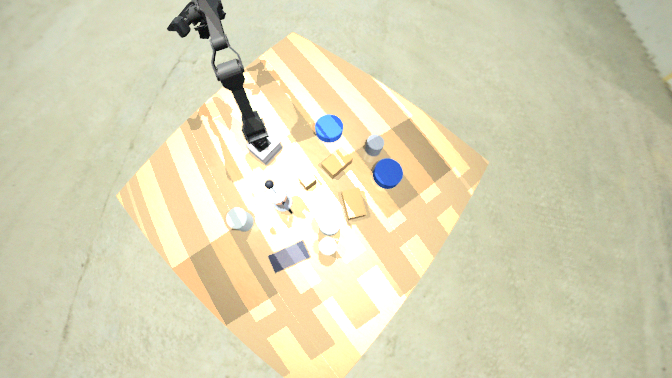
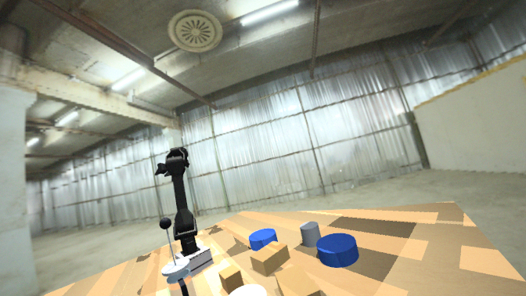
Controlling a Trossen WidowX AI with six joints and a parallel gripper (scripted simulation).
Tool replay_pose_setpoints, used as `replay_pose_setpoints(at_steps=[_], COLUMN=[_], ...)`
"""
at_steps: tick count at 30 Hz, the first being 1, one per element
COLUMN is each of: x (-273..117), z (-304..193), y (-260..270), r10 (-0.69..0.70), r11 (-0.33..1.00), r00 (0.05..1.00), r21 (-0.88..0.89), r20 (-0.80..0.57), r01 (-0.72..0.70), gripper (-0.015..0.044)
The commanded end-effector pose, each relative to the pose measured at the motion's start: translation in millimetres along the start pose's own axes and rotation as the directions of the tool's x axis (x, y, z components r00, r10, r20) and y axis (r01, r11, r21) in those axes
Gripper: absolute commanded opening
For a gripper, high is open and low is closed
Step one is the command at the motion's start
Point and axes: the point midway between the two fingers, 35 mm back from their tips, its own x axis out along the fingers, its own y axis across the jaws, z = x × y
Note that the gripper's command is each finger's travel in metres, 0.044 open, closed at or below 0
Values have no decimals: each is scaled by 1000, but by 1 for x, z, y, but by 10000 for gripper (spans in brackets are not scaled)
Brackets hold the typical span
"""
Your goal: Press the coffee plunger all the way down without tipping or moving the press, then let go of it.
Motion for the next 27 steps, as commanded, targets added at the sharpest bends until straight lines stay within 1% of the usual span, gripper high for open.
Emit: replay_pose_setpoints(at_steps=[1, 2, 9, 13, 16, 20, 21, 23, 25, 27], x=[-1, -3, -32, -61, -98, -162, -175, -194, -220, -252], z=[0, 0, 4, 12, 18, 36, 39, 44, 51, 60], y=[1, 2, 15, 30, 46, 60, 62, 63, 65, 64], r10=[5, 17, 134, 251, 365, 540, 574, 618, 679, 751], r11=[1000, 1000, 987, 957, 908, 808, 779, 749, 695, 623], r00=[1000, 1000, 991, 968, 931, 840, 817, 783, 730, 653], r21=[-2, -11, -93, -156, -231, -311, -347, -349, -387, -435], r20=[0, 2, 11, 27, 30, 53, 58, 63, 77, 98], r01=[-5, -17, -132, -244, -349, -500, -523, -563, -606, -651], gripper=[426, 440, 440, 440, 440, 440, 440, 440, 440, 440])
